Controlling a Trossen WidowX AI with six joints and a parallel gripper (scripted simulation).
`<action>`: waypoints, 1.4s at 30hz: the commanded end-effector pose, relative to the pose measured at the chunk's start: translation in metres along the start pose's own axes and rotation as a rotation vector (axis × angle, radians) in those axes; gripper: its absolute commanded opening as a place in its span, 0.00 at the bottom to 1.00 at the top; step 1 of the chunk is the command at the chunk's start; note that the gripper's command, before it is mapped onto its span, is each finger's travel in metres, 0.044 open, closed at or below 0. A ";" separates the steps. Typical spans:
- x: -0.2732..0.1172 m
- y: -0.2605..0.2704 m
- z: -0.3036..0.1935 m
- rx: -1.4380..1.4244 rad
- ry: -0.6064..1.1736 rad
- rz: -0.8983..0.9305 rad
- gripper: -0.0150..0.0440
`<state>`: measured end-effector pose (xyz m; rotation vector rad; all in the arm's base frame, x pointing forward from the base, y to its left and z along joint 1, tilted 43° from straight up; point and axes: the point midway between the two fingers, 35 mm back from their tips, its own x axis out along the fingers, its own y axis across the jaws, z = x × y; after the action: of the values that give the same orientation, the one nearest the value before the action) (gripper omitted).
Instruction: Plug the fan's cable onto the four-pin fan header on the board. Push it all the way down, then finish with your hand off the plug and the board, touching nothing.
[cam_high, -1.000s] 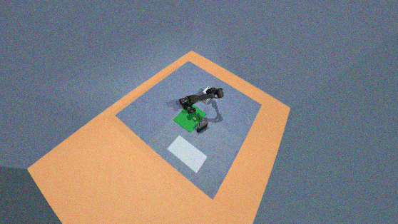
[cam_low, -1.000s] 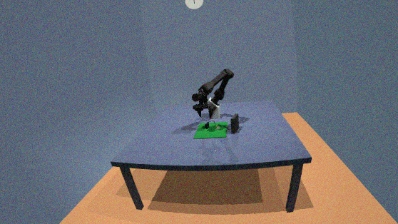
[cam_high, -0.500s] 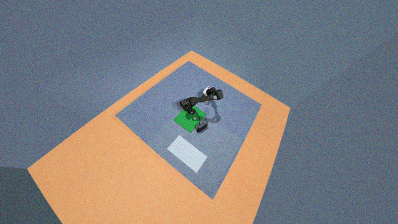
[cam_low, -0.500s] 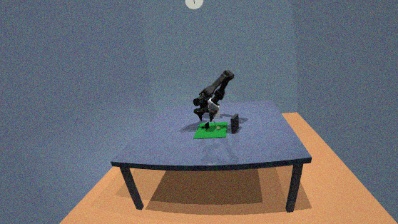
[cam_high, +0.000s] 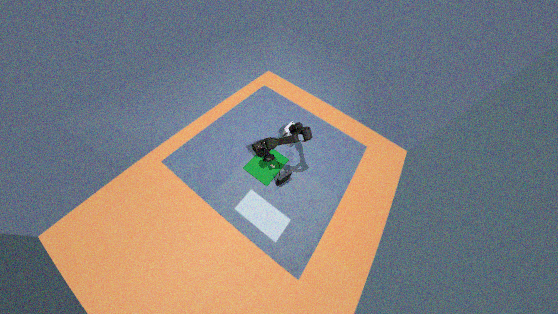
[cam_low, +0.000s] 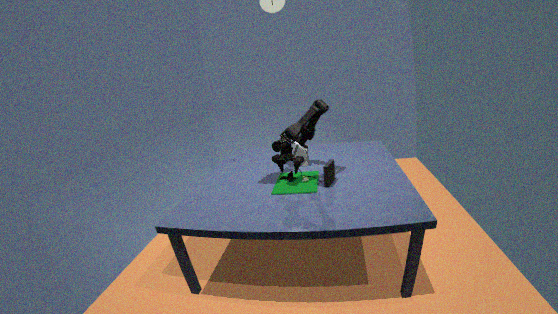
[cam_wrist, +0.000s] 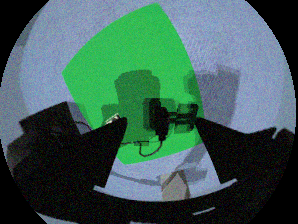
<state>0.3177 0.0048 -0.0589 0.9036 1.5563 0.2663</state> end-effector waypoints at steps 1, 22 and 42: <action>0.012 -0.002 -0.004 0.014 0.016 0.002 1.00; 0.035 -0.002 -0.006 0.014 0.017 0.004 1.00; 0.033 -0.001 -0.004 0.005 0.011 0.002 0.38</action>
<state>0.3155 0.0281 -0.0833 0.9087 1.5674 0.2687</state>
